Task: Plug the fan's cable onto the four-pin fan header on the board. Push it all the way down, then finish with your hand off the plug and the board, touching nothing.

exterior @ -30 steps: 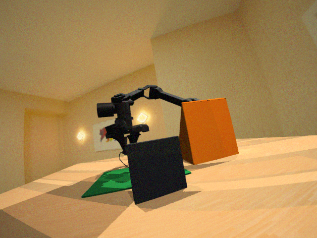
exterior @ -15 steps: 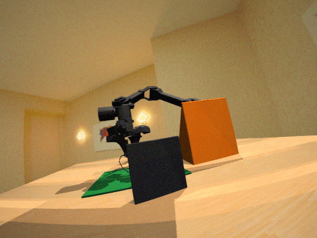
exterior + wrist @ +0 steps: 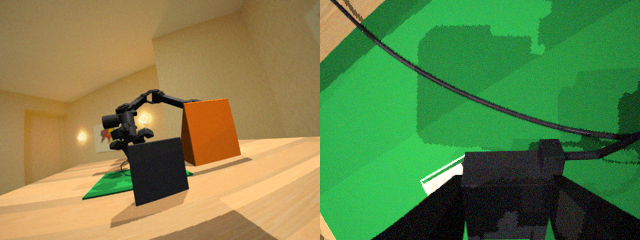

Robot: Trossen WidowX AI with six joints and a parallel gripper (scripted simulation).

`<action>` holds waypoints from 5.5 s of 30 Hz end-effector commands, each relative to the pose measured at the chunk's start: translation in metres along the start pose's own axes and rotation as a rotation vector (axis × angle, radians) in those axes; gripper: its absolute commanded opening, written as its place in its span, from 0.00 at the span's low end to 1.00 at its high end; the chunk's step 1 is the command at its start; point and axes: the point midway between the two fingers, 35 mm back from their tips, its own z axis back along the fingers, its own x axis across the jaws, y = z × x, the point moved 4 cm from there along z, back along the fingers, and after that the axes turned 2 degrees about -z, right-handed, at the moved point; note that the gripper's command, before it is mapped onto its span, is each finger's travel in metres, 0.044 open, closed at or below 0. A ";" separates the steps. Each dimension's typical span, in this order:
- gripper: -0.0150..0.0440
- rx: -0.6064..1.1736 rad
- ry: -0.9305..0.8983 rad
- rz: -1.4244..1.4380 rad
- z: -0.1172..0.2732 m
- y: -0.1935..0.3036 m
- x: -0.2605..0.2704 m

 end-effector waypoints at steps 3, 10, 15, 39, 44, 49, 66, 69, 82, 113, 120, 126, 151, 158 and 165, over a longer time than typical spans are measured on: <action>0.25 -0.074 -0.046 0.011 -0.006 0.004 0.001; 0.25 -0.156 -0.086 0.020 -0.012 0.008 0.001; 0.25 -0.216 -0.109 0.027 -0.015 0.011 0.001; 0.25 -0.522 -0.153 0.059 -0.025 0.024 -0.001; 0.25 -0.587 -0.149 0.065 -0.026 0.027 -0.002; 0.25 -0.651 -0.139 0.072 -0.026 0.031 -0.003; 0.25 -0.863 -0.072 0.095 -0.025 0.044 -0.008; 0.25 -0.898 -0.055 0.099 -0.024 0.047 -0.008; 0.25 -1.047 0.038 0.116 -0.020 0.060 -0.012; 0.25 -1.141 0.120 0.128 -0.008 0.070 -0.013; 0.25 -1.142 0.120 0.128 -0.008 0.070 -0.013; 0.25 -1.142 0.122 0.129 -0.011 0.070 -0.014; 0.25 -1.141 0.123 0.131 -0.032 0.074 -0.018; 0.25 -1.141 0.123 0.131 -0.038 0.076 -0.019; 0.25 -1.141 0.122 0.131 -0.043 0.077 -0.021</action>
